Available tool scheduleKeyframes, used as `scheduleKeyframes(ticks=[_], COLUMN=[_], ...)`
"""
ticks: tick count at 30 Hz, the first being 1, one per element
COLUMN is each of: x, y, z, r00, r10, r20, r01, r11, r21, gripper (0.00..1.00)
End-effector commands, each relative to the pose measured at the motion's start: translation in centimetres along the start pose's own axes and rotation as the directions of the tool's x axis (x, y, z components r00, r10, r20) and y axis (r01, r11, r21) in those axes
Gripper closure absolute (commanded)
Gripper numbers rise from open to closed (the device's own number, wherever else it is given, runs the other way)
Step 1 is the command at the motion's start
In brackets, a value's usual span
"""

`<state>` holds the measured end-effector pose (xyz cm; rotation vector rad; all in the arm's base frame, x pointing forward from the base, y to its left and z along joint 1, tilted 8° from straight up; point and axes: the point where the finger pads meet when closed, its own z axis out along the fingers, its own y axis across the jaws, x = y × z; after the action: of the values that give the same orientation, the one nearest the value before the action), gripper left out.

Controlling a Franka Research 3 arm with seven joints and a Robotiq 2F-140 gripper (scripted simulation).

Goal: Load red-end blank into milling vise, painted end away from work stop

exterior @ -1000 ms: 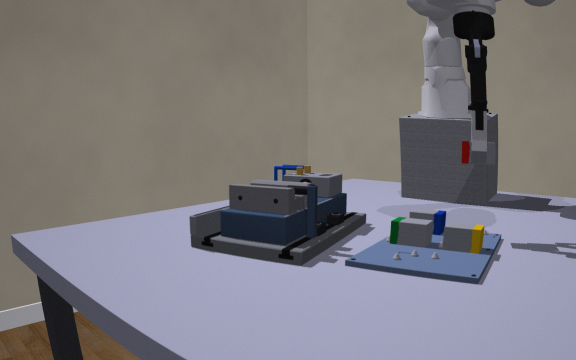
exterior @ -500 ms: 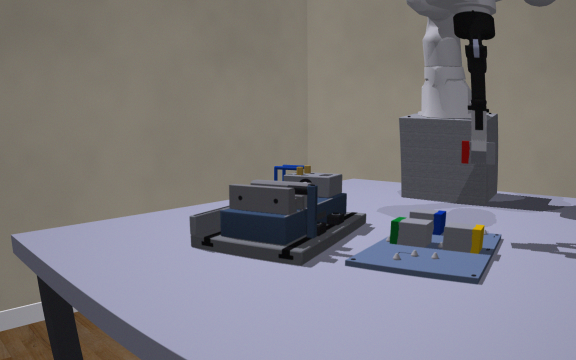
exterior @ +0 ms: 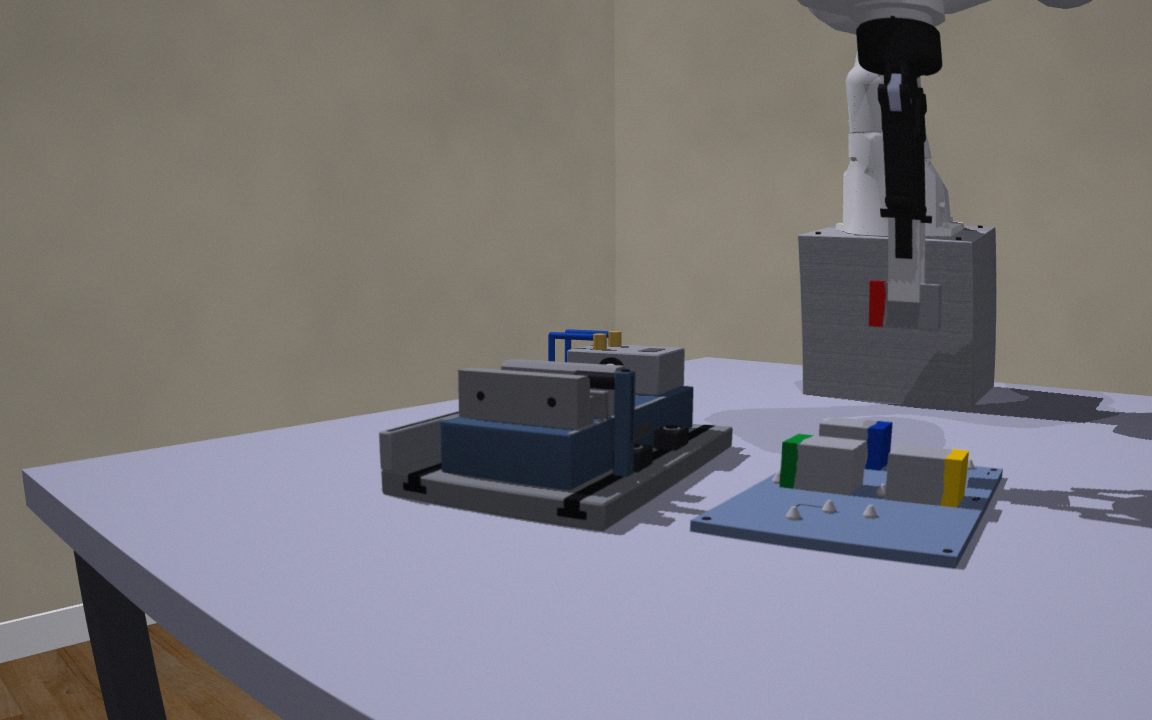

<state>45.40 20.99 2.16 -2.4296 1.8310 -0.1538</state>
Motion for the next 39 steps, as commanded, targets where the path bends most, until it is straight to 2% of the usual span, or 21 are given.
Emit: scheduleKeyframes(ticks=[1, 9, 14, 26, 31, 39], x=[0.1, 0.1, 4.8, 4.8, 9.5, 9.5], y=[-0.2, -0.2, -2.5, -2.5, -4.7, -4.7], z=[0.0, 0.0, 0.2, 0.2, 0.4, 0.4], r00=[0.999, 0.999, 0.999, 0.999, 0.999, 0.999], r10=[-0.039, -0.039, -0.039, -0.039, -0.039, -0.039], r20=[0.006, 0.006, 0.006, 0.006, 0.006, 0.006], r01=[0.039, 0.039, 0.039, 0.039, 0.039, 0.039], r11=[0.999, 0.999, 0.999, 0.999, 0.999, 0.999], r21=[-0.003, -0.003, -0.003, -0.003, -0.003, -0.003], gripper=[1.00, 1.00, 1.00, 1.00, 1.00, 1.00])
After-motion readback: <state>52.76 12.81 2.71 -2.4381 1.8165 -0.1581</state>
